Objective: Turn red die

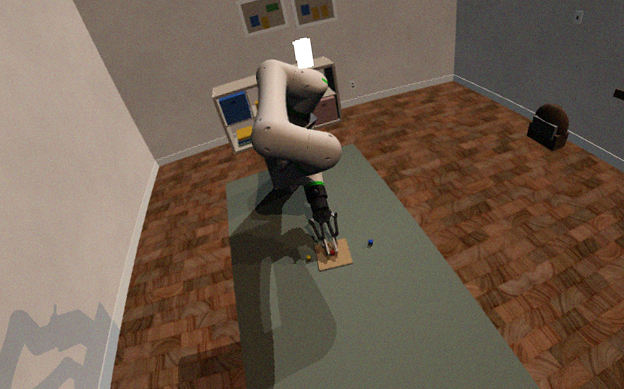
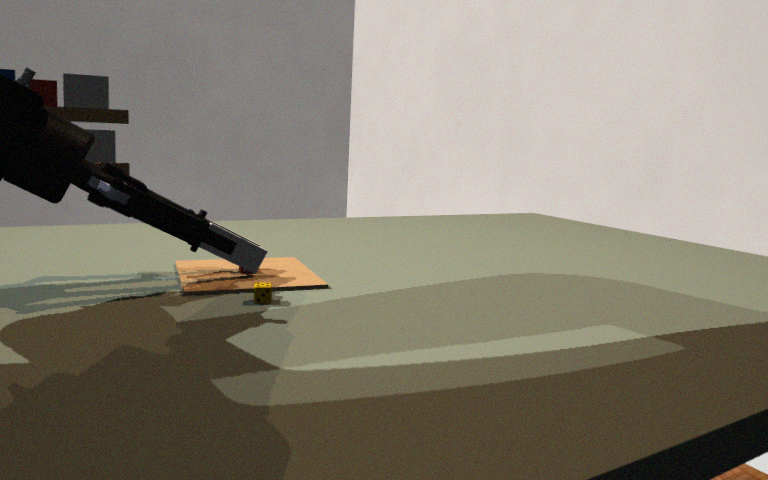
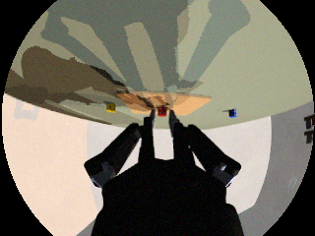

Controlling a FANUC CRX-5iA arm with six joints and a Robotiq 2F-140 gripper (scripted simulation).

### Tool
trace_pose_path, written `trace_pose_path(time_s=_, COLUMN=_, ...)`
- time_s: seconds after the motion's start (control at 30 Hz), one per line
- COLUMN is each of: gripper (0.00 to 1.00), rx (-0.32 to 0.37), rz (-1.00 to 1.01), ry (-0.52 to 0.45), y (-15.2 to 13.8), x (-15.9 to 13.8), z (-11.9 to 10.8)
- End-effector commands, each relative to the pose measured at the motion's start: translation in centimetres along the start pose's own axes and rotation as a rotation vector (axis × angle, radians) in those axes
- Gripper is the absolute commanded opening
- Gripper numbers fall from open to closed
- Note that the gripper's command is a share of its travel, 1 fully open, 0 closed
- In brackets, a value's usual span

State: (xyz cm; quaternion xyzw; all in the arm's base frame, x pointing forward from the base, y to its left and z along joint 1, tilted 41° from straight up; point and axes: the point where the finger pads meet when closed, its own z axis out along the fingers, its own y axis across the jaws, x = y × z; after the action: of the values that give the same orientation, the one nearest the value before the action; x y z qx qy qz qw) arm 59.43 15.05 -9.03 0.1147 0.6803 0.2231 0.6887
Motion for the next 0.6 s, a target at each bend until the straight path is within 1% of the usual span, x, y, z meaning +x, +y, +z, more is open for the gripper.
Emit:
trace_pose_path(time_s=0.0, gripper=0.19, rx=0.000, rz=0.000, ry=0.000, y=0.0, x=0.0, z=0.0)
trace_pose_path(time_s=0.2, gripper=0.19, rx=0.000, rz=0.000, ry=0.000, y=0.0, x=0.0, z=-0.1)
trace_pose_path(time_s=0.37, gripper=0.19, rx=0.000, rz=0.000, ry=0.000, y=0.0, x=0.0, z=-1.1)
trace_pose_path(time_s=0.43, gripper=0.19, rx=0.000, rz=0.000, ry=0.000, y=0.0, x=0.0, z=-1.1)
trace_pose_path(time_s=0.57, gripper=0.19, rx=0.000, rz=0.000, ry=0.000, y=0.0, x=0.0, z=-2.6)
